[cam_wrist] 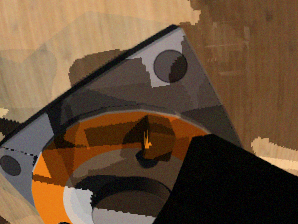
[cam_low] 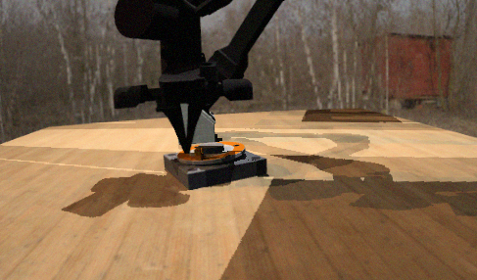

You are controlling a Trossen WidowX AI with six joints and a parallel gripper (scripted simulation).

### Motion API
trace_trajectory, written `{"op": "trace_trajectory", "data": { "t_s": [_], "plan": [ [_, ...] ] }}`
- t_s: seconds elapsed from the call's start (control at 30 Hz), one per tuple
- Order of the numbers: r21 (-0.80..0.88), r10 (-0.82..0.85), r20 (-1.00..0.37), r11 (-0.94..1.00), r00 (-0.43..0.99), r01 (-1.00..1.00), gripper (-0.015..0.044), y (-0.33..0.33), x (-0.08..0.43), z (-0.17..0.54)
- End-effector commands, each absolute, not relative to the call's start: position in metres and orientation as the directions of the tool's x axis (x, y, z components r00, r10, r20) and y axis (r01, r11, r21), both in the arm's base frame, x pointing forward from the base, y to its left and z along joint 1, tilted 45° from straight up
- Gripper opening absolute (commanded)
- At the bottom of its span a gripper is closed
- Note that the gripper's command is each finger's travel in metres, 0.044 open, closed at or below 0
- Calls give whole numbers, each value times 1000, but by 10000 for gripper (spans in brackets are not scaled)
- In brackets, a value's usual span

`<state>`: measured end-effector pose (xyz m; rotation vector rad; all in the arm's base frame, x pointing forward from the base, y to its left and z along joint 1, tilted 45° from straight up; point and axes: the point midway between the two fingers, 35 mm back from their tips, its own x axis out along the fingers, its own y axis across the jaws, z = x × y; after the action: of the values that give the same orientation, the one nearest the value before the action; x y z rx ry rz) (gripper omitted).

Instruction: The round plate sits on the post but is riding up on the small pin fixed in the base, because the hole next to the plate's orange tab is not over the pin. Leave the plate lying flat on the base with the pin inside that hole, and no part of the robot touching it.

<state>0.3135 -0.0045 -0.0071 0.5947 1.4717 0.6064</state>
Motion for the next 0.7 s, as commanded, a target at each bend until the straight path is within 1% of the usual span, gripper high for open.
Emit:
{"op": "trace_trajectory", "data": {
  "t_s": [0.0,0.67],
  "plan": [
    [698,698,-716,716,19,-10,0,-2,316,-7],
    [699,699,-715,715,19,-10,0,17,327,11]
  ]
}}
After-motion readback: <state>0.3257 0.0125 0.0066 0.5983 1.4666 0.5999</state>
